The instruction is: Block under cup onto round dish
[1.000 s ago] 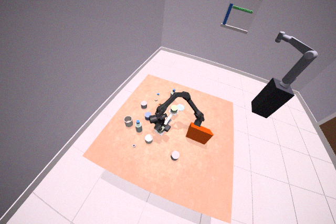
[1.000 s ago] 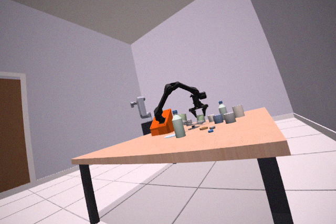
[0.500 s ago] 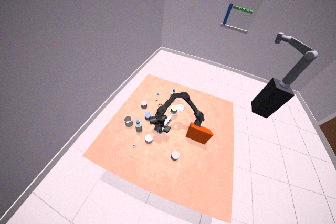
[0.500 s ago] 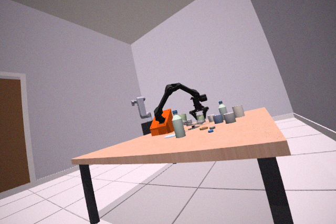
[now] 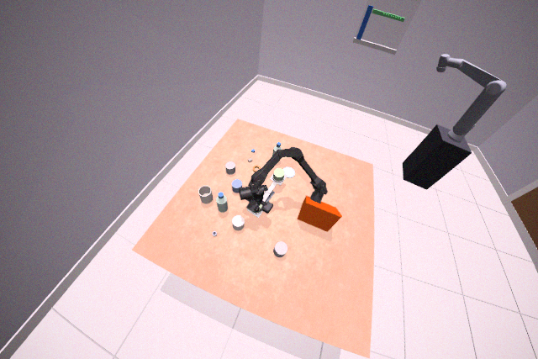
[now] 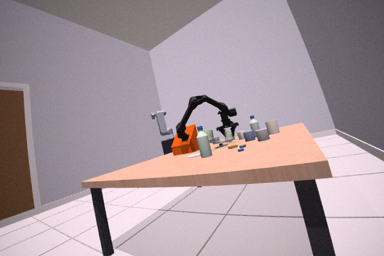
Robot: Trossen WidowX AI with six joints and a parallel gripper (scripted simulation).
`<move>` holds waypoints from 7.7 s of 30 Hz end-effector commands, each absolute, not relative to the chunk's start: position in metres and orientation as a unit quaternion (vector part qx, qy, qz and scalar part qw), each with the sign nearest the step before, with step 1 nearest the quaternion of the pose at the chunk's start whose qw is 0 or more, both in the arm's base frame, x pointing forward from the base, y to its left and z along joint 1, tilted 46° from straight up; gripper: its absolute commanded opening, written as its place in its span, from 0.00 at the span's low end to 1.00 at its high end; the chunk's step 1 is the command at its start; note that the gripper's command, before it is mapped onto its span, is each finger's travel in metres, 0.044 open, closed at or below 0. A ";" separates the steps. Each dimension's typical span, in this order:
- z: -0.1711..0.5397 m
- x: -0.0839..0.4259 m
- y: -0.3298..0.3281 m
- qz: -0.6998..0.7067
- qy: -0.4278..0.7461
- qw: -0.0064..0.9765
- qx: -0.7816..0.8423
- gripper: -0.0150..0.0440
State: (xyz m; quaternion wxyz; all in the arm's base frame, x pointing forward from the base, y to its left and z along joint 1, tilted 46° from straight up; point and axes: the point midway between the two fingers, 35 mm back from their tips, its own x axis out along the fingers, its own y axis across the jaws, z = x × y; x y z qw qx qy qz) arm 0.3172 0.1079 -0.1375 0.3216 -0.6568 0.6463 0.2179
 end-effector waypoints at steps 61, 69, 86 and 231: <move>-0.086 0.318 0.166 0.220 0.645 0.322 -0.657 0.25; -0.078 0.316 0.173 0.221 0.645 0.322 -0.657 0.25; -0.062 0.313 0.188 0.220 0.645 0.321 -0.657 0.25; -0.182 0.201 0.189 0.223 0.646 0.322 -0.656 1.00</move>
